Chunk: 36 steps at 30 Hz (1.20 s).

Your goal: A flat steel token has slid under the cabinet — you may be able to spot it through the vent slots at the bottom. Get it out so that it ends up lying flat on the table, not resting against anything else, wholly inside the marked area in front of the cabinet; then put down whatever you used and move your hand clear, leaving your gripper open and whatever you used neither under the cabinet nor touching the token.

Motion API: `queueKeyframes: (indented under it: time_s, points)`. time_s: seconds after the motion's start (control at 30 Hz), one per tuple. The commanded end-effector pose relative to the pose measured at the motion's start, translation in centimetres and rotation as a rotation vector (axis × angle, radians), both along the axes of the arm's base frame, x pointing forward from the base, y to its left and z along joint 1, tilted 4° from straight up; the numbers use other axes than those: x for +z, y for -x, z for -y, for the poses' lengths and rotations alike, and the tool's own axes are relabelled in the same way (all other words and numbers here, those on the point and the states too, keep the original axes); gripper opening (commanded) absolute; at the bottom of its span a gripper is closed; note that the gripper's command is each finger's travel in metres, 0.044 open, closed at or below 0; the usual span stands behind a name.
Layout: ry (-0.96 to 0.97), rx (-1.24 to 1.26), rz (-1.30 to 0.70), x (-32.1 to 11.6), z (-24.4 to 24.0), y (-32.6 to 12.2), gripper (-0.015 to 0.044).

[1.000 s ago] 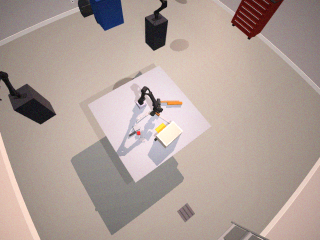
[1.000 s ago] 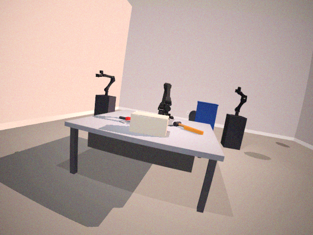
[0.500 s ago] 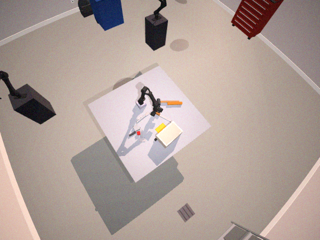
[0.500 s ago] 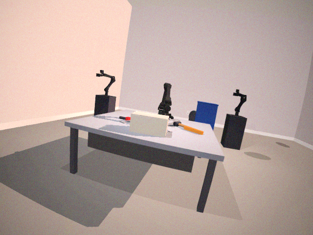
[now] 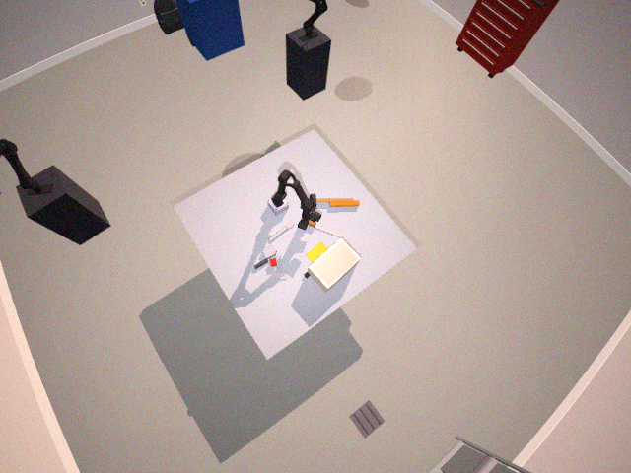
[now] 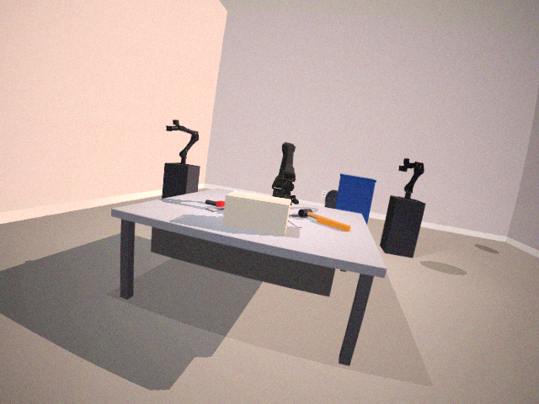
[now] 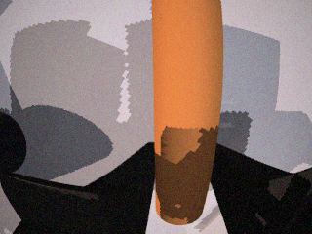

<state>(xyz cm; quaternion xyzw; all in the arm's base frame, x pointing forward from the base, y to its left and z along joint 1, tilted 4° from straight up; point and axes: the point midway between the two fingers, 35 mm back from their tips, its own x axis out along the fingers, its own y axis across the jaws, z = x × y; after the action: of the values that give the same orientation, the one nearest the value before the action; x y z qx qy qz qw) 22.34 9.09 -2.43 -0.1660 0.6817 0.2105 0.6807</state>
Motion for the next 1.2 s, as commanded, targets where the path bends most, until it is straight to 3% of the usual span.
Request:
queueKeyframes:
  time_s: [0.0, 1.17]
  points:
    - [-0.002, 0.037, 0.004, 0.1, 0.0, 0.0, 0.0]
    - [-0.002, 0.145, 0.012, -0.1, 2.0, -1.6, 0.0]
